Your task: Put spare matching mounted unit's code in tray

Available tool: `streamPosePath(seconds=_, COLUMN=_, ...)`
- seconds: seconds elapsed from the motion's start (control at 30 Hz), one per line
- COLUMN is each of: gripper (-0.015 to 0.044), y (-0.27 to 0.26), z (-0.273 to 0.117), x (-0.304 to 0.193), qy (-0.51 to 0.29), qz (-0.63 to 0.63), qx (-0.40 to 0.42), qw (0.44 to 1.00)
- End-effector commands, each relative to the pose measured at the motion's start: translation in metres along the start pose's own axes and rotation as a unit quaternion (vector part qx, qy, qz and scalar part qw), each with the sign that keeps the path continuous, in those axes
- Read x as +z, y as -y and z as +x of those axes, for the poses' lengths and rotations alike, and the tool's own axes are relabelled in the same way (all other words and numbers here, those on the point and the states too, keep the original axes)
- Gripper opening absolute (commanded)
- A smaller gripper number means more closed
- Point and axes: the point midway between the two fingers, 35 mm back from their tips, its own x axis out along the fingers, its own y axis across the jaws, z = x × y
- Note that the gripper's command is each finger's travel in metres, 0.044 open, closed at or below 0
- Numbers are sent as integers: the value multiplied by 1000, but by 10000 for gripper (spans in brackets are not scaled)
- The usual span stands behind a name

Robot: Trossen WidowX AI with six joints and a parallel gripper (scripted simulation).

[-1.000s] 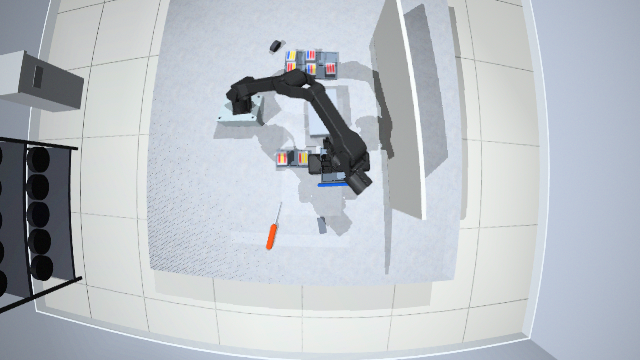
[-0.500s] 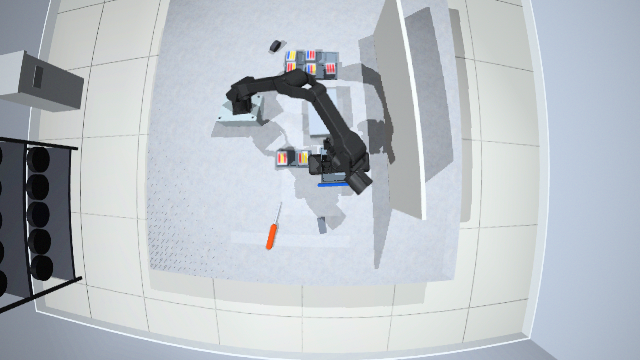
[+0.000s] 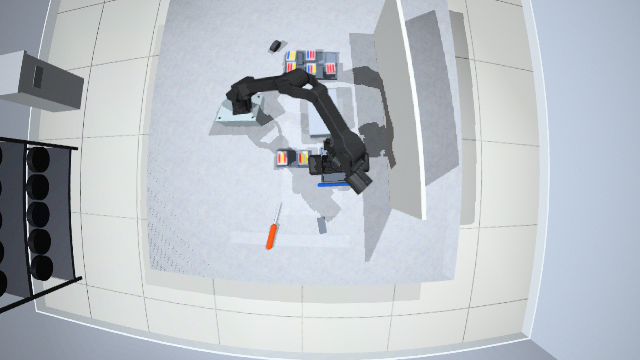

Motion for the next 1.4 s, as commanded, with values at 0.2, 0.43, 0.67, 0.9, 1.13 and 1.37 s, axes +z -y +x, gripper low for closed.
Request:
streamPosePath(seconds=0.2, gripper=0, y=0, z=10, x=1, qy=3, qz=3, qx=-2, qw=1000)
streamPosePath(seconds=0.43, gripper=0, y=0, z=16, x=1, qy=3, qz=3, qx=-2, qw=1000)
streamPosePath(seconds=0.67, gripper=0, y=0, z=22, x=1, qy=3, qz=3, qx=-2, qw=1000)
streamPosePath(seconds=0.9, gripper=0, y=-1, z=28, x=2, qy=4, qz=3, qx=-2, qw=1000)
streamPosePath(seconds=1.13, gripper=0, y=-1, z=34, x=2, qy=4, qz=3, qx=-2, qw=1000)
streamPosePath(seconds=1.37, gripper=0, y=-1, z=40, x=3, qy=4, qz=3, qx=-2, qw=1000)
